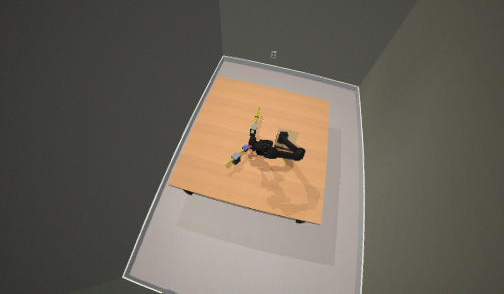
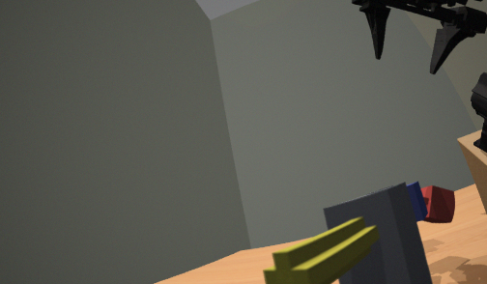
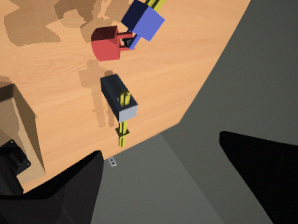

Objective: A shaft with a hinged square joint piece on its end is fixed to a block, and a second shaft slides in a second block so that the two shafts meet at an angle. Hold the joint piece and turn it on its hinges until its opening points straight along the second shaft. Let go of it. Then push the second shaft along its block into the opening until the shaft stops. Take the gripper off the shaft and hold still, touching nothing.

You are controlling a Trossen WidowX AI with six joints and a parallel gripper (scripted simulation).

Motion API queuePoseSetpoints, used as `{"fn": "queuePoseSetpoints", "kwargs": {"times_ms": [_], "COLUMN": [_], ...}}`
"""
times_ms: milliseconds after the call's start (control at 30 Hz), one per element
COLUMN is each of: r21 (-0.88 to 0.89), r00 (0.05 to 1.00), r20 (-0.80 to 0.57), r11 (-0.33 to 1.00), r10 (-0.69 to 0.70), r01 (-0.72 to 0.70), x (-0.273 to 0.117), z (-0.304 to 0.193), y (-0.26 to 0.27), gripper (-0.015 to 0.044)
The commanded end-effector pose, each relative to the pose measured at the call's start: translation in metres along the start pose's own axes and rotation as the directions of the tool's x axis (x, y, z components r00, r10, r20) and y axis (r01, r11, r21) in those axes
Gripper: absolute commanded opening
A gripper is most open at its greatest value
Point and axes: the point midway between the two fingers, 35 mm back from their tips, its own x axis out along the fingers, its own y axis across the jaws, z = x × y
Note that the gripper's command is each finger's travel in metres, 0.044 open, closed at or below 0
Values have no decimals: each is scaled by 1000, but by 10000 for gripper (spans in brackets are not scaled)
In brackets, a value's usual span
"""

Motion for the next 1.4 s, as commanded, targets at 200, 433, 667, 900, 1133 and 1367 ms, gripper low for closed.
{"fn": "queuePoseSetpoints", "kwargs": {"times_ms": [200,433,667,900,1133,1367], "r21": [252,407,547,662,743,783], "r00": [981,951,909,858,800,738], "r20": [85,154,234,321,414,508], "r11": [948,859,726,553,347,117], "r10": [176,269,345,401,435,444], "r01": [-192,-309,-416,-506,-573,-610], "x": [31,46,59,69,77,83], "z": [-1,0,1,2,4,7], "y": [20,31,43,54,63,70], "gripper": [440,440,440,440,440,440]}}
